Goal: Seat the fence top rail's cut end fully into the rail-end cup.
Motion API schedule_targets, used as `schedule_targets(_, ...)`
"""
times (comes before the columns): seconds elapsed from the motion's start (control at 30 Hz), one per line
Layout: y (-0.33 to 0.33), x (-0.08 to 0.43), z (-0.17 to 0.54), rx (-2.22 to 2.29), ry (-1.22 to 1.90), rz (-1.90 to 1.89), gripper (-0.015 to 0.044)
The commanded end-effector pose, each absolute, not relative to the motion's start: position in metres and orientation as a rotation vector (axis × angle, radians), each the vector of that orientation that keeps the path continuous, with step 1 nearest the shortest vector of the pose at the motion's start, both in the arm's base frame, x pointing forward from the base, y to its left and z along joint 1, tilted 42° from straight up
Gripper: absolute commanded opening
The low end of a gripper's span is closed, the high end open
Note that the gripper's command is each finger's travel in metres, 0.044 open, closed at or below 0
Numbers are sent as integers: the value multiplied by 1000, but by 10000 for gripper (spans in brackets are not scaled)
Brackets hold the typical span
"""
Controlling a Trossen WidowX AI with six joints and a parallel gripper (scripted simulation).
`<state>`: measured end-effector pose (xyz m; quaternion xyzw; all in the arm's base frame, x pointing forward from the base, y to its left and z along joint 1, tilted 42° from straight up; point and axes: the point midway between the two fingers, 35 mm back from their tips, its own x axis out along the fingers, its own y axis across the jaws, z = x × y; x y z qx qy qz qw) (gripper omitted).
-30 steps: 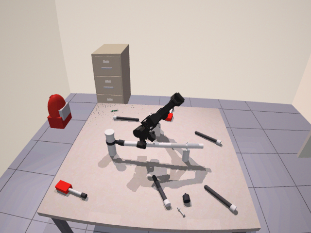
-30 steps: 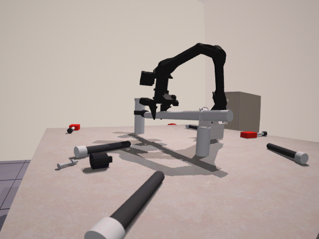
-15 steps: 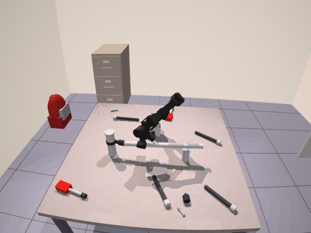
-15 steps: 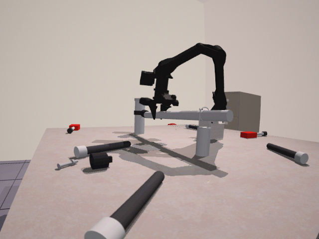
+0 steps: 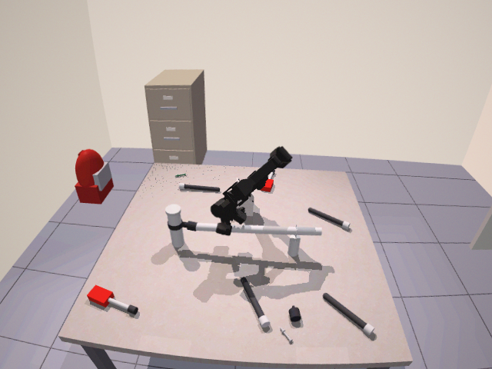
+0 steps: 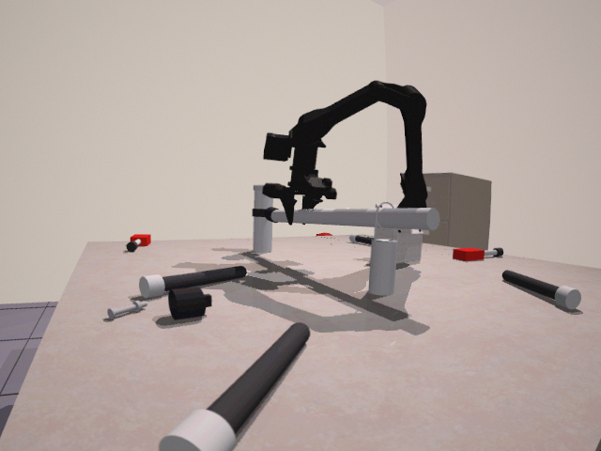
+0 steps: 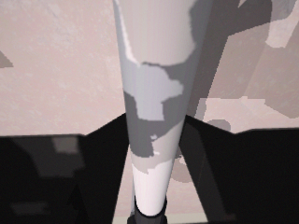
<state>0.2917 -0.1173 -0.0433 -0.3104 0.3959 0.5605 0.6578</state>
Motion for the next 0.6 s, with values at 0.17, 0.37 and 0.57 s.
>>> schedule_targets(0.17, -122, 290, -42, -708, 907, 1266, 0)
schedule_targets(0.37, -123, 289, -42, -709, 909, 1265, 0)
schedule_targets(0.57, -124, 289, -42, -709, 910, 1265, 0)
